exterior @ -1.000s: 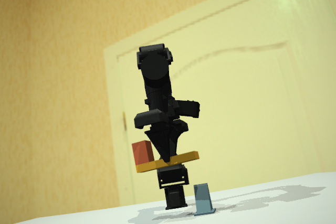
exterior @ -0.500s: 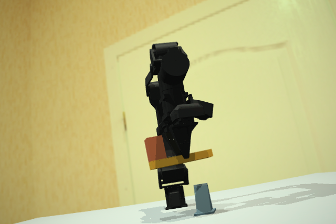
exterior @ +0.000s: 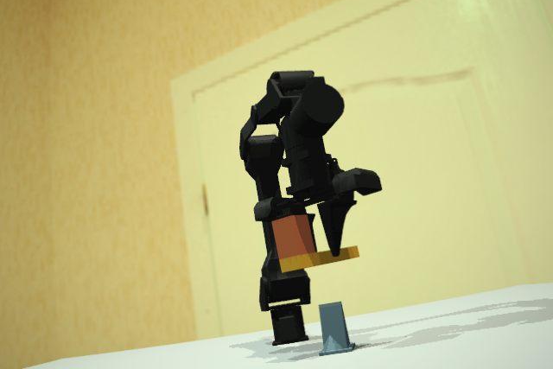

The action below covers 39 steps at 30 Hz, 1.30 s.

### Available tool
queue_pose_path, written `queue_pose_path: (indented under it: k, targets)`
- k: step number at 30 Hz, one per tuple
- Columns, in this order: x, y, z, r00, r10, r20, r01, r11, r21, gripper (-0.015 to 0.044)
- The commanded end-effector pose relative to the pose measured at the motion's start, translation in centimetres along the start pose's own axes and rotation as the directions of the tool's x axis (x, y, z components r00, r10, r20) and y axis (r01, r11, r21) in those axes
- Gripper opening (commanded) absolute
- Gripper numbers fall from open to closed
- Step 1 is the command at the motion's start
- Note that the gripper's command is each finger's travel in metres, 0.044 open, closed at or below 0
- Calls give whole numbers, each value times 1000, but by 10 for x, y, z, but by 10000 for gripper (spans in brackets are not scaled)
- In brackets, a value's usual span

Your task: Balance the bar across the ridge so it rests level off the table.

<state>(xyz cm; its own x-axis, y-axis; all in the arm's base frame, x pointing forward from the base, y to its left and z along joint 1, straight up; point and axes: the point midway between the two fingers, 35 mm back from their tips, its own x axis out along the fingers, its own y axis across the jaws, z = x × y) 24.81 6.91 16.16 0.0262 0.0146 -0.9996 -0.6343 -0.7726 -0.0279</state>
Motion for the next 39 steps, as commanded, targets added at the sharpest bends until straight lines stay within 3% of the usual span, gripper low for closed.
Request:
queue_pose_path:
  k: [1,10,39]
  targets:
    - [0,1,9,1000,6,-3,-7,989,-150,0]
    - [0,11,27,1000,8,-1,-7,890,-457,0]
    - [40,18,25,1000,8,-1,-8,883,-470,0]
